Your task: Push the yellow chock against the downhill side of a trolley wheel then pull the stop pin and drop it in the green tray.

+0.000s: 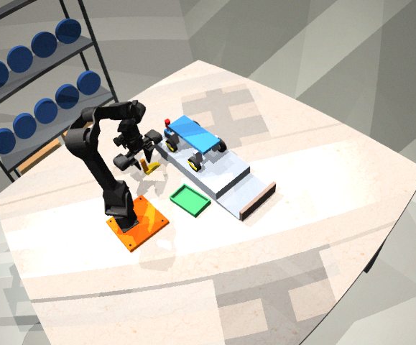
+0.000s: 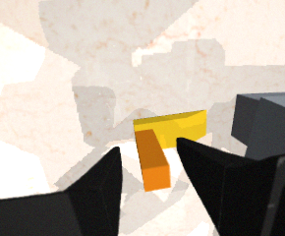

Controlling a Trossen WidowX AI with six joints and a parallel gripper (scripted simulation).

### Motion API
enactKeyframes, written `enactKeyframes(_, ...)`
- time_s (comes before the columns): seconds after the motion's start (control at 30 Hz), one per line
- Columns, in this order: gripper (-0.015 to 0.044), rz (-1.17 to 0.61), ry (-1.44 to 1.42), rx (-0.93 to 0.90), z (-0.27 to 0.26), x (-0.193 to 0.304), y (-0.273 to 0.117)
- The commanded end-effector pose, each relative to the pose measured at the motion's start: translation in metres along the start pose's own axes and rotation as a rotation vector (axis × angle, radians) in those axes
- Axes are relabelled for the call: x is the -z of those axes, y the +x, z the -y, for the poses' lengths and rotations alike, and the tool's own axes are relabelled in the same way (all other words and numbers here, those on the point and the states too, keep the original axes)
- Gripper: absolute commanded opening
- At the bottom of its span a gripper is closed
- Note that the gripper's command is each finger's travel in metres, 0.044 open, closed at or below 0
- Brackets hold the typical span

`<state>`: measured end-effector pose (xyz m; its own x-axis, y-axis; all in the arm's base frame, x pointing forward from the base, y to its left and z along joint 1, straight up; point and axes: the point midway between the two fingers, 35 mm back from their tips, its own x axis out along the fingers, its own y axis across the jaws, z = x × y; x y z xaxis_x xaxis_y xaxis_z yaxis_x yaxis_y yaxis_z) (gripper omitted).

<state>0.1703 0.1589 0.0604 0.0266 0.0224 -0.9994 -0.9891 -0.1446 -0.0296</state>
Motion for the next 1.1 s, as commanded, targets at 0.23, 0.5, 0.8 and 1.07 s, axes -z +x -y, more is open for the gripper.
enactKeyframes(0.23,0.0085,-0.002,0.0,-0.002,-0.001,0.0,0.005)
enactKeyframes(0.5,0.0012,-0.002,0.0,-0.002,-0.001,0.0,0.005)
enactKeyframes(0.8,0.0,-0.007,-0.005,-0.003,-0.003,0.002,-0.019)
enactKeyframes(1.07,0.0,-0.007,-0.005,-0.004,-0.005,0.002,-0.042)
